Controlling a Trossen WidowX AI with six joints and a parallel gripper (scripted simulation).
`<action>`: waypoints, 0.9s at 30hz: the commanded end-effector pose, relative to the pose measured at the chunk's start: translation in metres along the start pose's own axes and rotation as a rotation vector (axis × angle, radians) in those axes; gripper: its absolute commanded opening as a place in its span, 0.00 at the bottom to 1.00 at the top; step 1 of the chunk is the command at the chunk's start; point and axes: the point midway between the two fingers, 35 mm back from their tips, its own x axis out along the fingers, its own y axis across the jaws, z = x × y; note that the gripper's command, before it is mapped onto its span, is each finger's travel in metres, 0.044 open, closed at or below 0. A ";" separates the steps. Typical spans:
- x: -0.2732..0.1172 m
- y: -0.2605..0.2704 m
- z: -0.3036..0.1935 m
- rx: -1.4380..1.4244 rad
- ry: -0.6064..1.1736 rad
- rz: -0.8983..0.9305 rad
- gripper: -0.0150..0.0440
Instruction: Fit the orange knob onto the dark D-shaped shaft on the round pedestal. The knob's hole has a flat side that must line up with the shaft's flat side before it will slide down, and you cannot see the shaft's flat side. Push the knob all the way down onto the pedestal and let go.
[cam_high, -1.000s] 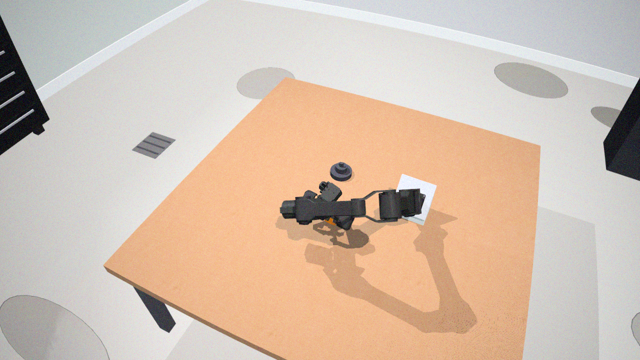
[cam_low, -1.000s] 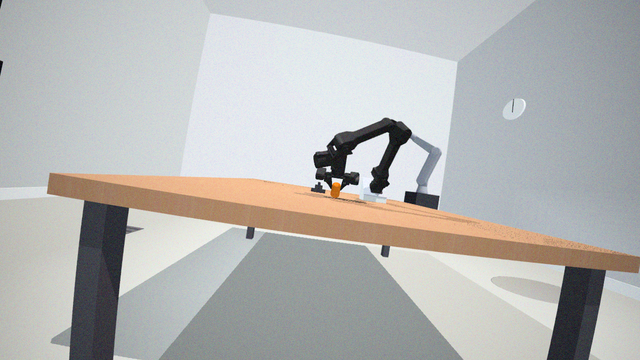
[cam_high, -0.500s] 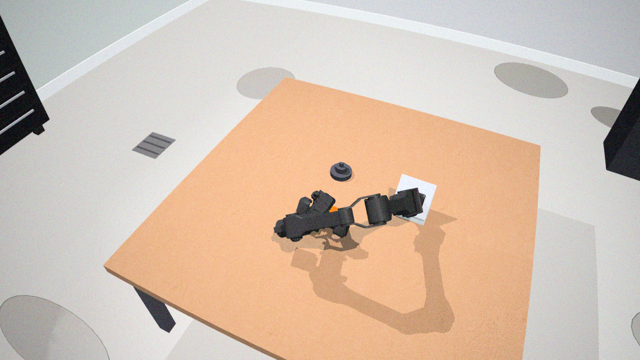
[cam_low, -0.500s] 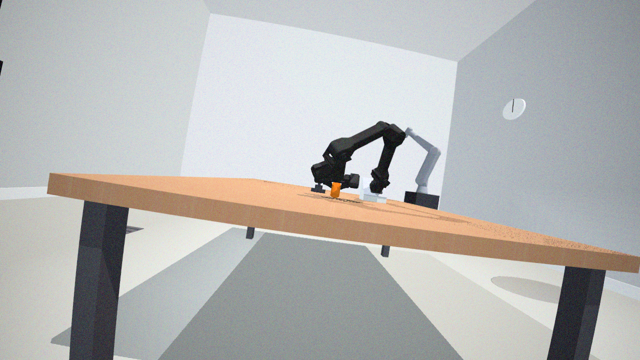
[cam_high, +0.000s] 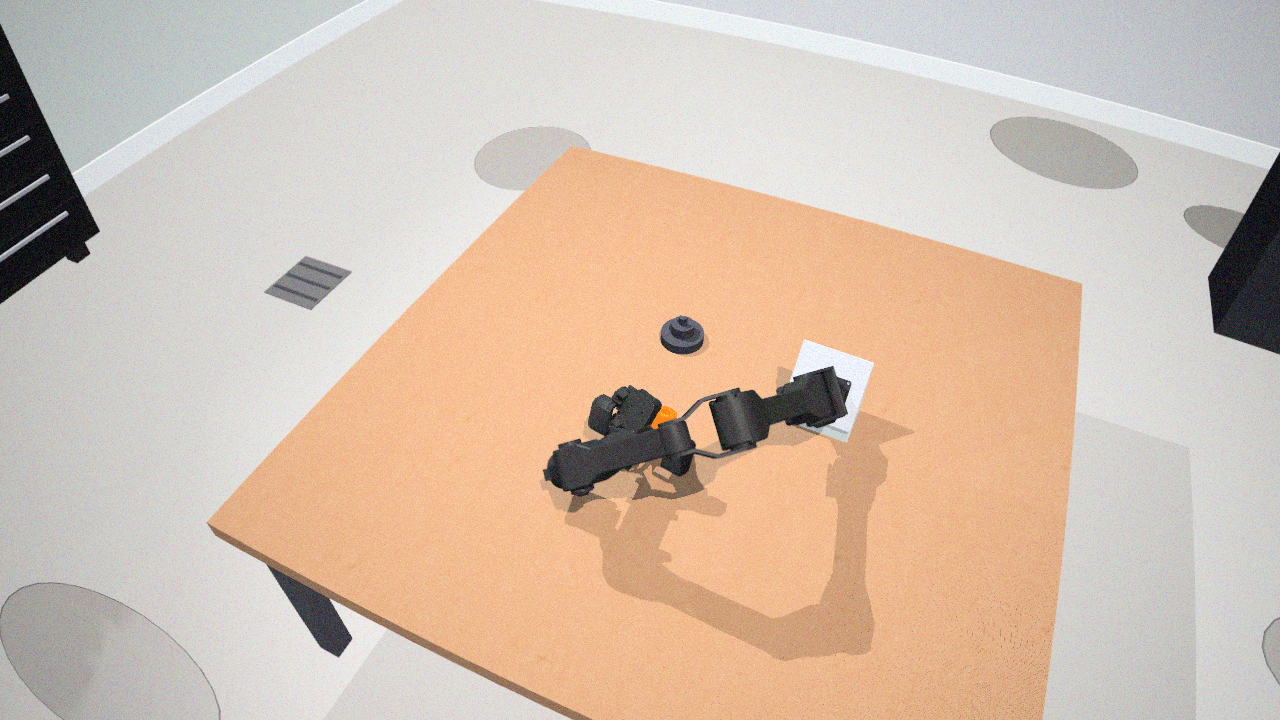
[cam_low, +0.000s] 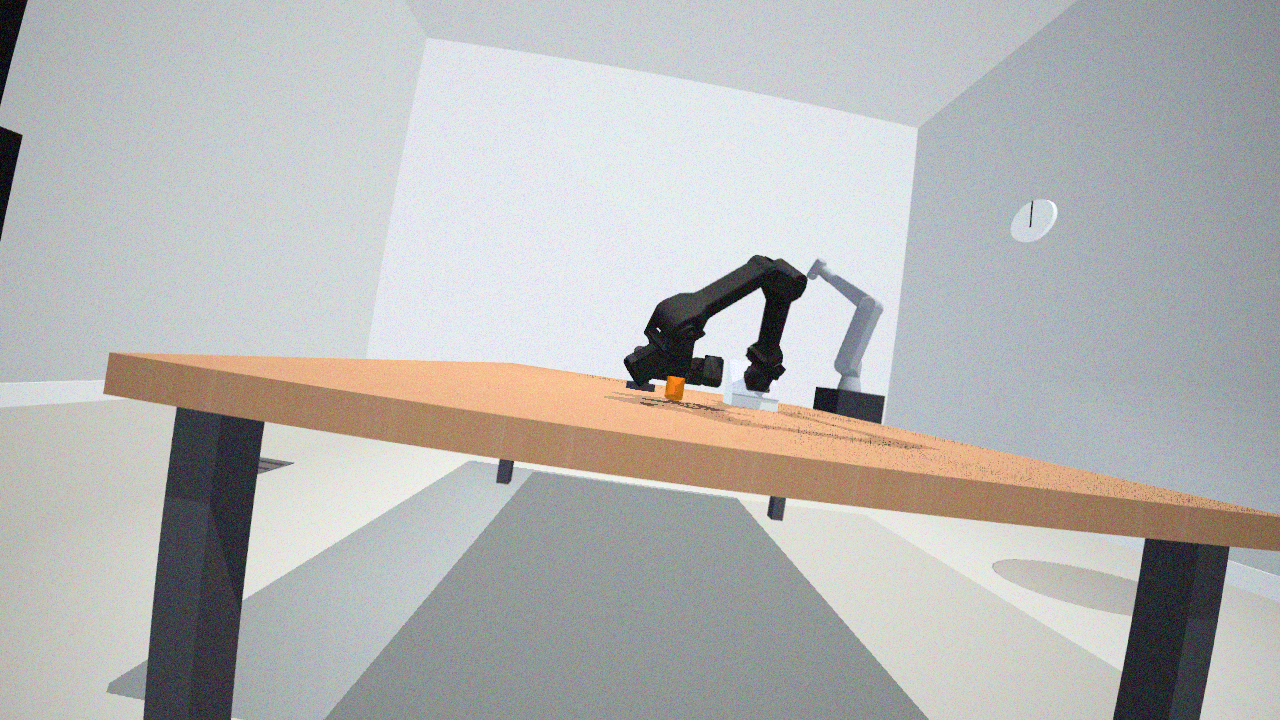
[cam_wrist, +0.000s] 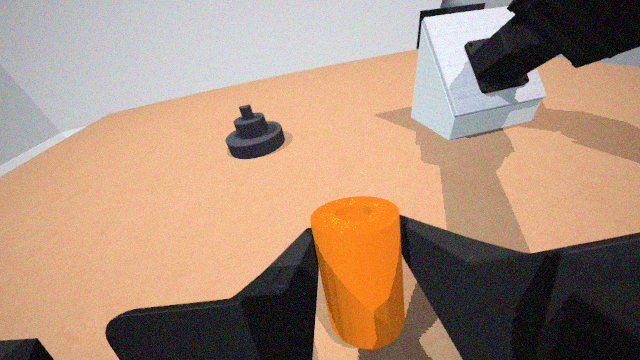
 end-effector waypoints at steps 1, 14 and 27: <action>-0.003 0.000 0.000 0.003 0.006 0.000 0.56; 0.000 0.000 0.000 0.000 0.001 0.001 0.69; 0.000 0.000 0.000 0.000 0.001 0.001 0.69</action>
